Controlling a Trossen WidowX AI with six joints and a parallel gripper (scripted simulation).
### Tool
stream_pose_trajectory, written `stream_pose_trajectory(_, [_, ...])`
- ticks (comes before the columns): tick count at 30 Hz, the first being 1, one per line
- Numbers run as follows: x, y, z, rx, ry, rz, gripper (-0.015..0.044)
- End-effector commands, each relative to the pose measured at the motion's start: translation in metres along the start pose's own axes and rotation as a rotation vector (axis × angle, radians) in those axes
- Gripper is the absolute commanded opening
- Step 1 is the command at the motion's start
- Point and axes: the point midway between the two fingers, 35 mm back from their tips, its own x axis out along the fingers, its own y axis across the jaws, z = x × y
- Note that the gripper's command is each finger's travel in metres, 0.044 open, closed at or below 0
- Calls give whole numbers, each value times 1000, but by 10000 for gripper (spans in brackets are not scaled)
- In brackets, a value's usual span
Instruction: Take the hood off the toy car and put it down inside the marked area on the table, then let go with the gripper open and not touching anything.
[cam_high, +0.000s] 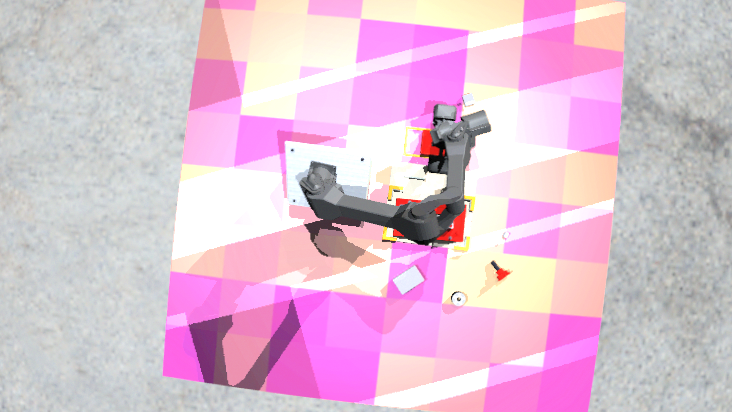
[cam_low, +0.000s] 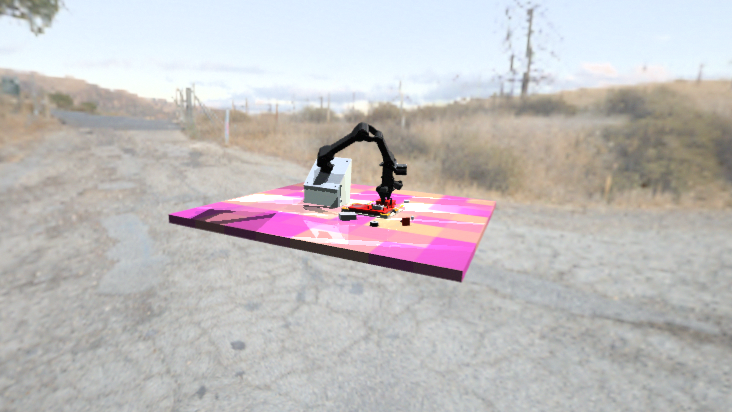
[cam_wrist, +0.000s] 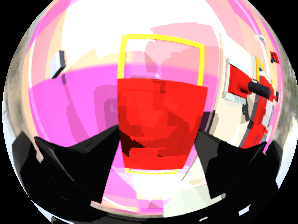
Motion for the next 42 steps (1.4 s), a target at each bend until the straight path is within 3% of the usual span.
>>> stream_pose_trajectory(1, [-2,0,0,1,0,0,440])
stream_pose_trajectory(10, [-71,2,1,0,2,-5,440])
stream_pose_trajectory(42, [-72,2,1,0,2,-5,440])
